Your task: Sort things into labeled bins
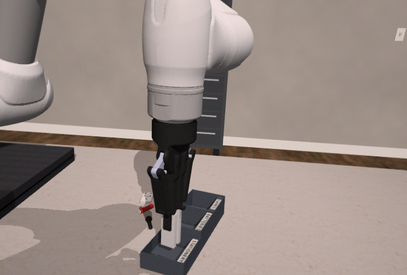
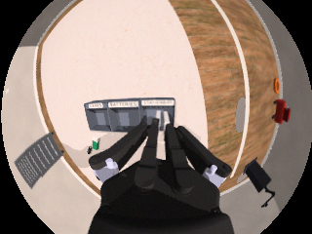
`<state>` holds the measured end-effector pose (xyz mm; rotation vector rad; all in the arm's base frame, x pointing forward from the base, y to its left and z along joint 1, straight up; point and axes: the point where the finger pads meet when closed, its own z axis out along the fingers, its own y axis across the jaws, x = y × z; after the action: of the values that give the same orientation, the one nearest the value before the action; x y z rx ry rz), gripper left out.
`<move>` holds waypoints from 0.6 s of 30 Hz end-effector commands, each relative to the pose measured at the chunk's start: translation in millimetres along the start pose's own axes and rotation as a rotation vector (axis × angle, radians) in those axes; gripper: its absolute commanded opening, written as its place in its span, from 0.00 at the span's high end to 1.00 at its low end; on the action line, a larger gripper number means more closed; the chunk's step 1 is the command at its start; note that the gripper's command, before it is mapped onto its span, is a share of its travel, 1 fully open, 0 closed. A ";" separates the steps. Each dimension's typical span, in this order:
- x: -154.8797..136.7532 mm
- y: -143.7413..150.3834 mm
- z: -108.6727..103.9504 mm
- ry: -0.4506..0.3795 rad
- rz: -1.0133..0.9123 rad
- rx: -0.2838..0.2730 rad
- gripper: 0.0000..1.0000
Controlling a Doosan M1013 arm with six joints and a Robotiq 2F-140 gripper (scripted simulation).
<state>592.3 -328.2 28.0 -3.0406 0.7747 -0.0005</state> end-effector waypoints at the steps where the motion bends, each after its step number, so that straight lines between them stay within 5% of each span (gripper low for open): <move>1: 0.0 0.0 -2.9 0.000 0.000 0.000 0.95; 9: 0.0 0.0 -34.9 0.000 0.000 0.000 0.95; 18: -2.6 -19.9 -35.6 0.000 0.000 0.000 0.95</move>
<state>596.7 -316.8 63.5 -3.0406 0.7742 -0.0006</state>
